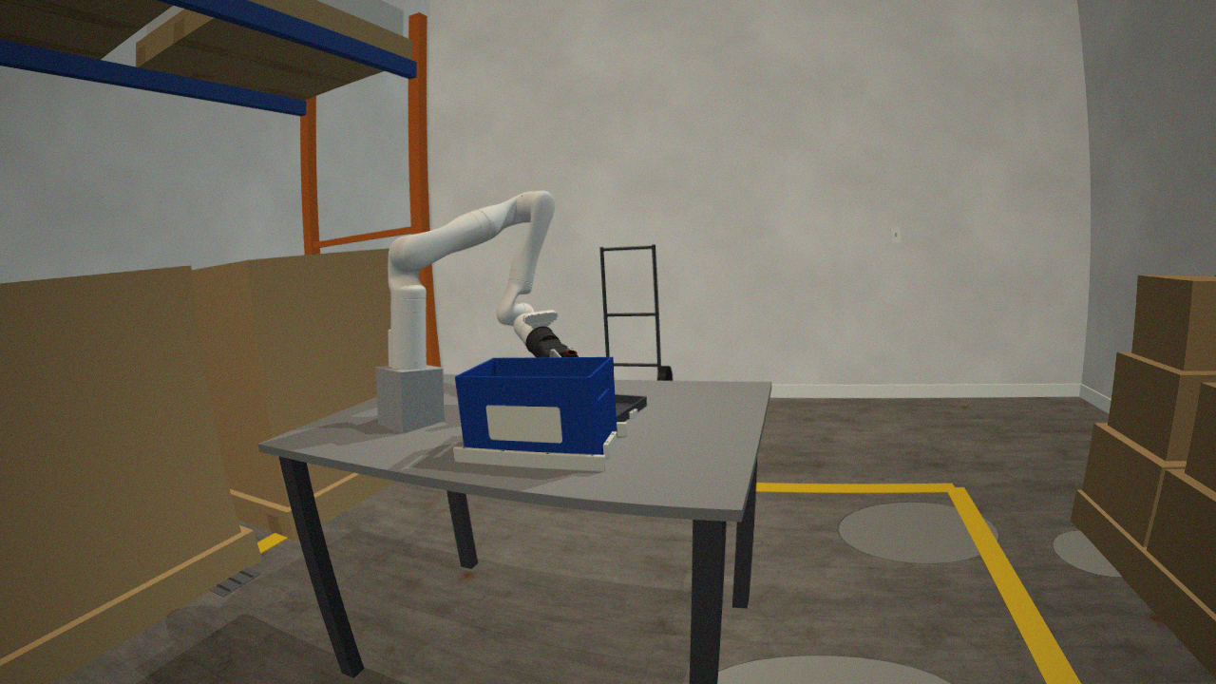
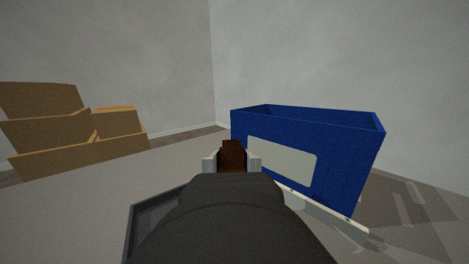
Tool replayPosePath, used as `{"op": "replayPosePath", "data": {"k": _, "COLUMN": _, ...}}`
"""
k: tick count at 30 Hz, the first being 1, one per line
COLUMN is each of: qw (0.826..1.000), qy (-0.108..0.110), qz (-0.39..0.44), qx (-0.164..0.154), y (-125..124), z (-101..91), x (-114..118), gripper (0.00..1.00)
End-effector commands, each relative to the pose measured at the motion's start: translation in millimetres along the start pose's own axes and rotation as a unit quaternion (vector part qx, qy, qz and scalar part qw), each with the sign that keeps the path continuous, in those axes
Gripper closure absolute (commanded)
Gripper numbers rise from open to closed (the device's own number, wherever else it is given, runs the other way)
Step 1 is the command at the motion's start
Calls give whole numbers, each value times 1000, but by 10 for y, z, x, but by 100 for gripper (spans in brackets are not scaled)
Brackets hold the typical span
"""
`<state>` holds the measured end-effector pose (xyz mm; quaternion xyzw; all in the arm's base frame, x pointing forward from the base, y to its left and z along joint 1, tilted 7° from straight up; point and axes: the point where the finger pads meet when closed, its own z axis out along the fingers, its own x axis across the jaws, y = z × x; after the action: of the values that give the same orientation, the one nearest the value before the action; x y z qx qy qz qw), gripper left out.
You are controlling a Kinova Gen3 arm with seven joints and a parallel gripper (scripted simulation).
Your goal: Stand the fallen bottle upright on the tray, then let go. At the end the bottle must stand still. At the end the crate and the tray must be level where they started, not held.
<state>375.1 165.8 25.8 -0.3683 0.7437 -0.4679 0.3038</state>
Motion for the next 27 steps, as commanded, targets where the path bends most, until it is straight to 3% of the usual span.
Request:
{"op": "replayPosePath", "data": {"k": 1, "qw": 1000, "qy": 0, "qz": 1, "qx": 0, "y": -7, "z": -1, "x": -3, "gripper": 100}}
{"op": "replayPosePath", "data": {"k": 24, "qw": 1000, "qy": 0, "qz": 1, "qx": 0, "y": -7, "z": -1, "x": -3, "gripper": 100}}
{"op": "replayPosePath", "data": {"k": 25, "qw": 1000, "qy": 0, "qz": 1, "qx": 0, "y": -7, "z": -1, "x": -3, "gripper": 0}}
{"op": "replayPosePath", "data": {"k": 27, "qw": 1000, "qy": 0, "qz": 1, "qx": 0, "y": -7, "z": -1, "x": -3, "gripper": 0}}
